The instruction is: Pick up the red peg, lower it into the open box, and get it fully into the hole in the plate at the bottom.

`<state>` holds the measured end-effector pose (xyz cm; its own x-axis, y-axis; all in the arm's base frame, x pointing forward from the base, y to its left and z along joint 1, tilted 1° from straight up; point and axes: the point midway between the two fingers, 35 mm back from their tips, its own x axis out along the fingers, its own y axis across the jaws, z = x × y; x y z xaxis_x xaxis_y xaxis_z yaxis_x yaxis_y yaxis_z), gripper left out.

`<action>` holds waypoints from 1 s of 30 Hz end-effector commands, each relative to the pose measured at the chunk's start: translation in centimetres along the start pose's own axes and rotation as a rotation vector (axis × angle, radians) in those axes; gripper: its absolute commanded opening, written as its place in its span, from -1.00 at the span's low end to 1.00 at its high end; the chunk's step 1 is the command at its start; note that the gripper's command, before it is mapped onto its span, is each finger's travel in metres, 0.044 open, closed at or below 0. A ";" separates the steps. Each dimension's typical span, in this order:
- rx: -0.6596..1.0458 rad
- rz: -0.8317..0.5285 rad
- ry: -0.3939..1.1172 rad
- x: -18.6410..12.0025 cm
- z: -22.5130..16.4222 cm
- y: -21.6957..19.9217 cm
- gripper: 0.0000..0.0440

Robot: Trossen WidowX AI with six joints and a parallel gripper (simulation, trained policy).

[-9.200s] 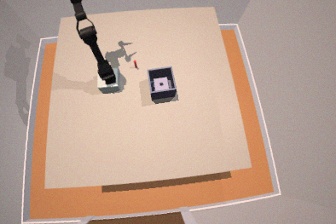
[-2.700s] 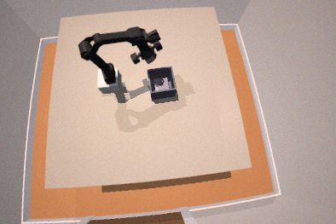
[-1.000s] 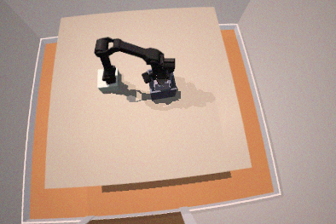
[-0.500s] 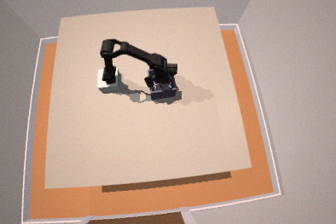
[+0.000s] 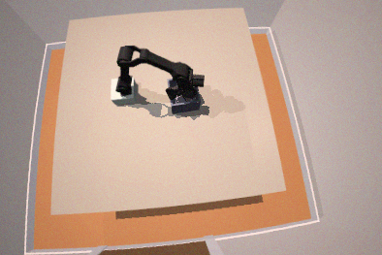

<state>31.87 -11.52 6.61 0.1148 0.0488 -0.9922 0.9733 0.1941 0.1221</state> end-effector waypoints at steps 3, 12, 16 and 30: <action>0.012 0.041 0.045 -1.3 0.2 0.5 -0.22; 0.027 0.126 0.100 -4.0 0.9 1.5 -0.10; 0.029 0.167 0.116 -5.2 1.3 1.9 -0.06; -0.023 0.350 0.117 -11.6 3.0 3.9 0.03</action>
<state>34.83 -14.12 17.39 0.3899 0.2251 -0.8929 0.8896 0.1583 0.4284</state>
